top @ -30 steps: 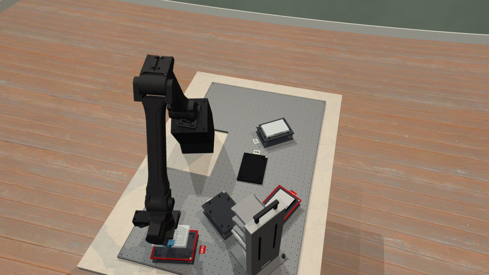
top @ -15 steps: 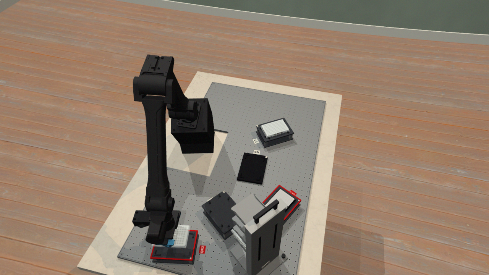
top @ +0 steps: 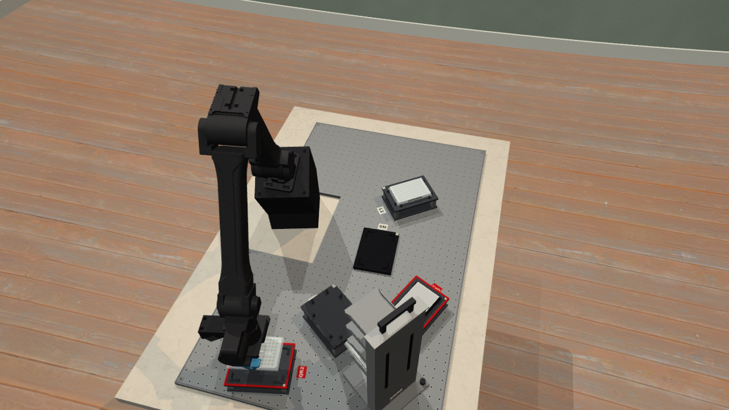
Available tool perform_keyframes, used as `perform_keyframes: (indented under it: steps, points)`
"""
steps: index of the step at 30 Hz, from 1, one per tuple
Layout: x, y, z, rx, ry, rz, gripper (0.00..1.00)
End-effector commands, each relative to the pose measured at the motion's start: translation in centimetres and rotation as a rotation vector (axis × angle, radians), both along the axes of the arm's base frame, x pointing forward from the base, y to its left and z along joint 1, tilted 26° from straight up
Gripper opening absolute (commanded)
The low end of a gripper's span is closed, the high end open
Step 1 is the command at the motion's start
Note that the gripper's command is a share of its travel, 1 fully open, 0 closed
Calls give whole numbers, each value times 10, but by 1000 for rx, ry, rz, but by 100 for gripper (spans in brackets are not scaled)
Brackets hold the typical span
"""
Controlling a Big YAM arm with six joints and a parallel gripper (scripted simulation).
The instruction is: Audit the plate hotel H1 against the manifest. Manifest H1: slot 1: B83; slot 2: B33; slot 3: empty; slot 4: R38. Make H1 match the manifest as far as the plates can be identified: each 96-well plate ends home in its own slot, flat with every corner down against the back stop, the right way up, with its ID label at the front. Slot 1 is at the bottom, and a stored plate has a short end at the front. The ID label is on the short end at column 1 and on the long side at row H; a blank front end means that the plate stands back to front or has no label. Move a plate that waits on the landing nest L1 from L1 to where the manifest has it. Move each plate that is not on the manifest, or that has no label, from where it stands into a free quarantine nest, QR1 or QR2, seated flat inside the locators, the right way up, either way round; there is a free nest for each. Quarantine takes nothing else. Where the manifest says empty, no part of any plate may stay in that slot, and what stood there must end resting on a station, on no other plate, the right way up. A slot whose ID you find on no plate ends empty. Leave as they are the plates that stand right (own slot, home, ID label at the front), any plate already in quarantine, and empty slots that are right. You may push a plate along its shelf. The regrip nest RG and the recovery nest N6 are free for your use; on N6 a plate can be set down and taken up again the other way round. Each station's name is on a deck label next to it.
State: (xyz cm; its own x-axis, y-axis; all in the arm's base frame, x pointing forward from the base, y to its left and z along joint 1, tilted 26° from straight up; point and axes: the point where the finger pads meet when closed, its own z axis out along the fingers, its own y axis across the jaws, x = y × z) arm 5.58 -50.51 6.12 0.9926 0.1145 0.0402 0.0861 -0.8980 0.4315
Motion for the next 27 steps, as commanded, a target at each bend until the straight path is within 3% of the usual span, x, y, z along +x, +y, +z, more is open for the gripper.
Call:
perform_keyframes:
  steps: [1,27]
  points:
    - [6,-16,8,-37,-5,-4,86]
    - [7,-22,-6,-35,-5,-4,86]
